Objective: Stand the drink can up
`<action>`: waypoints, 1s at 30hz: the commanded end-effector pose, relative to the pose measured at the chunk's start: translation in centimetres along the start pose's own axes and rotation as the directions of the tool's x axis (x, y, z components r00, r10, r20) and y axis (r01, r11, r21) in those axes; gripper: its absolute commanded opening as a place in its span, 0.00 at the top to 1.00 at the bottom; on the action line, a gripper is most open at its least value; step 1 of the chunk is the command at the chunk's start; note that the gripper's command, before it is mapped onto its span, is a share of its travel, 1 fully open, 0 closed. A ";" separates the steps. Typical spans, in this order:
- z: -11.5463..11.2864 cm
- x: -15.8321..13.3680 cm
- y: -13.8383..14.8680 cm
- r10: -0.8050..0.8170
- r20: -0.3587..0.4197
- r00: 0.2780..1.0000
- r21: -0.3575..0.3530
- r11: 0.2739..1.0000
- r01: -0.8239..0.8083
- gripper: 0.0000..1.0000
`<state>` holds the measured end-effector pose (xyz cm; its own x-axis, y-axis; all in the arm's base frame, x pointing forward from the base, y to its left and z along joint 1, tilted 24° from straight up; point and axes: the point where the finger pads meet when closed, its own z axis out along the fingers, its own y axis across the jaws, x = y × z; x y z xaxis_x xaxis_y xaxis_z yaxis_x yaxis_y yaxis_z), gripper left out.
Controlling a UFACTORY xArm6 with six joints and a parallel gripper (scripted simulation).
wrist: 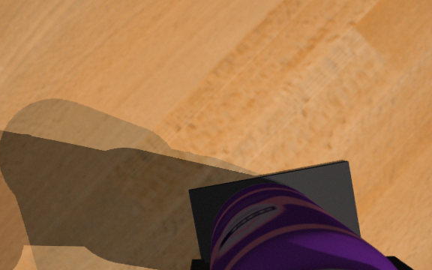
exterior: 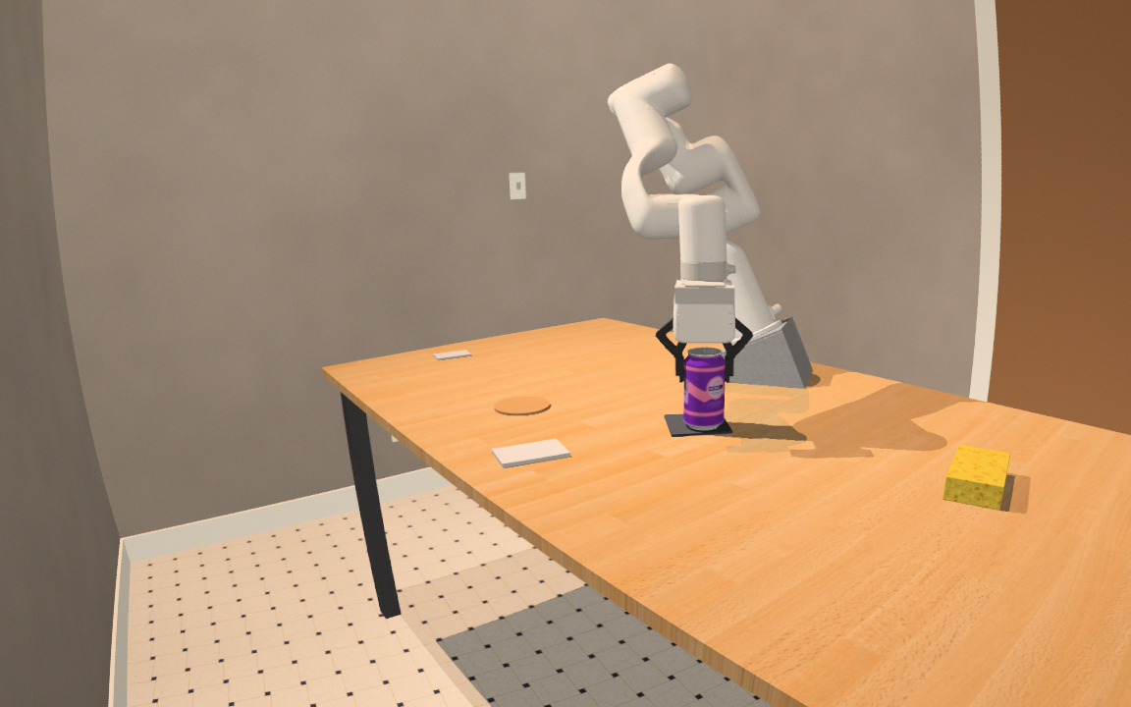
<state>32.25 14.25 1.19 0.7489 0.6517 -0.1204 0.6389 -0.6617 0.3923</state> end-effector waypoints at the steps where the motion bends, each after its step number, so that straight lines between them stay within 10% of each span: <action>1: -0.3 0.1 0.0 0.001 -0.003 1.000 -0.001 1.000 -0.001 1.00; 21: -9.2 0.0 -0.1 -0.001 -0.003 1.000 0.003 1.000 0.001 1.00; 30: -9.9 -0.1 -0.2 -0.002 -0.003 1.000 0.006 1.000 0.002 1.00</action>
<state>30.24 17.81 9.95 0.7472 0.6529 -0.1240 0.6423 -0.6615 0.3872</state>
